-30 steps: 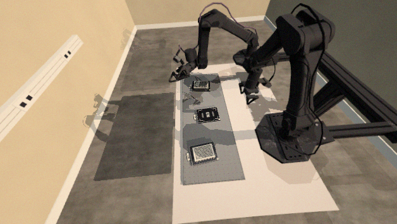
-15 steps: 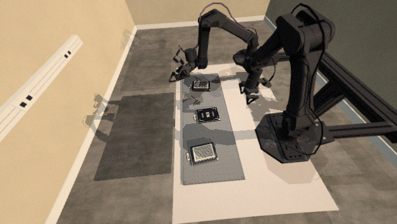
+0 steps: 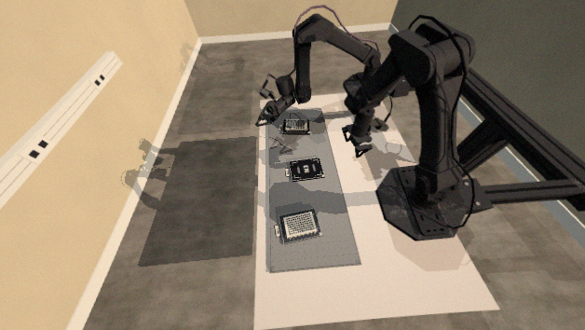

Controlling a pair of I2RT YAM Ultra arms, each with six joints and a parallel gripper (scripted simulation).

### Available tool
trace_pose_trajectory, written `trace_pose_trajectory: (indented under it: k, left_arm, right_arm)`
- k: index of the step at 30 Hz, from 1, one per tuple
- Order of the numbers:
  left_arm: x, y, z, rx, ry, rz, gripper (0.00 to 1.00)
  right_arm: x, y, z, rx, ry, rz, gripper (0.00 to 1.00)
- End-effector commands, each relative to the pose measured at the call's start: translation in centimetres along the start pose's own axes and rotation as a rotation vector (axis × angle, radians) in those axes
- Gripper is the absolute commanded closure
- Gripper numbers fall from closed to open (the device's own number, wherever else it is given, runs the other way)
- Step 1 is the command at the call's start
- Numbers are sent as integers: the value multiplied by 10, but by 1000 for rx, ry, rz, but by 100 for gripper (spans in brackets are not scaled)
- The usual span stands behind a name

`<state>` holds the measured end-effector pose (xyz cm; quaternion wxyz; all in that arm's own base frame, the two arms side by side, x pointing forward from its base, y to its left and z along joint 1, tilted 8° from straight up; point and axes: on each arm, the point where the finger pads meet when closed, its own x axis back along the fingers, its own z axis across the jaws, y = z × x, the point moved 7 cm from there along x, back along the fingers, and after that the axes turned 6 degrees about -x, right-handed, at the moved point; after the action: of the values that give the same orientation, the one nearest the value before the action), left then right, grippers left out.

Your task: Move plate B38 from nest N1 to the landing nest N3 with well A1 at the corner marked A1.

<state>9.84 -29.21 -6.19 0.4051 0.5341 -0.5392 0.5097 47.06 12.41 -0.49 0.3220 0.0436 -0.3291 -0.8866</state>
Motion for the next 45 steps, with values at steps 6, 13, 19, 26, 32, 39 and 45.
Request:
trace_pose_trajectory:
  k: [6, 13, 19, 26, 32, 39, 45]
  left_arm:
    - [-23, -30, 5, 119, 132, -79, 0]
    - [-49, -74, -11, 288, 225, -127, 0]
    - [-70, -113, -32, 443, 331, -151, 0]
    - [-87, -149, -59, 589, 450, -149, 0]
    - [-105, -187, -109, 777, 590, -113, 0]
    - [-116, -210, -163, 939, 718, -39, 0]
    - [-123, -217, -228, 1115, 815, 64, 0]
  right_arm:
    - [11, -21, -28, -299, -269, -111, 0]
    - [40, -50, -57, -490, -498, -218, 0]
    - [71, -69, -75, -615, -679, -353, 0]
    - [103, -82, -88, -690, -822, -499, 0]
    - [142, -96, -96, -728, -957, -677, 0]
    - [173, -101, -96, -728, -1028, -824, 0]
    - [192, -107, -95, -710, -1070, -875, 0]
